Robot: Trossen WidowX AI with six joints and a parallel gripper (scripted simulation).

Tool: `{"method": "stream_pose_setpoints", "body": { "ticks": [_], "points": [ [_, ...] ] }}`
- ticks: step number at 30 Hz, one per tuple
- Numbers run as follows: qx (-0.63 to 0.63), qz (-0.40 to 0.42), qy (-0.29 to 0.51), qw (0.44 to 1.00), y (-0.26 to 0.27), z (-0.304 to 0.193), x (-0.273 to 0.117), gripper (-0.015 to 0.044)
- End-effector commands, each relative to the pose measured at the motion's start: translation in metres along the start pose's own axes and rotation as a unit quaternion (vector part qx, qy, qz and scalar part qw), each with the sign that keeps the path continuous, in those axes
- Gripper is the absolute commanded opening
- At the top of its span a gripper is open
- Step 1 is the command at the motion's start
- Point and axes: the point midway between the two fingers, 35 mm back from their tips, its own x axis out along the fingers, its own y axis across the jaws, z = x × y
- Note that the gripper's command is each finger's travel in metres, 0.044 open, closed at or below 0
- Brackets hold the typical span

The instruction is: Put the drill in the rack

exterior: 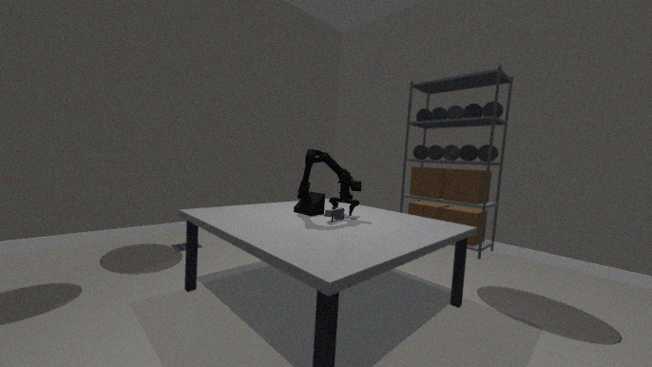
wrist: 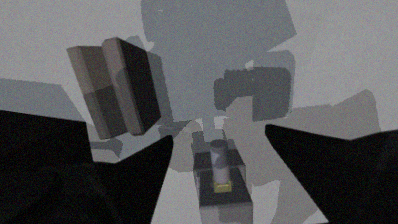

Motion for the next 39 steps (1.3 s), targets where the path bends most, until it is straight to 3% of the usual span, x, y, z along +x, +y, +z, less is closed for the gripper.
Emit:
{"method": "stream_pose_setpoints", "body": {
  "ticks": [1, 3, 19, 39],
  "points": [
    [-0.004, 0.002, 0.003, 1.0, 0.003, -0.002, 0.006, 0.044],
    [-0.004, 0.002, 0.003, 1.0, 0.003, -0.002, 0.006, 0.044],
    [0.0, 0.001, 0.0, 1.0, 0.001, -0.001, 0.003, 0.002],
    [-0.004, 0.002, 0.003, 1.0, 0.002, 0.012, 0.003, 0.0]
  ]
}}
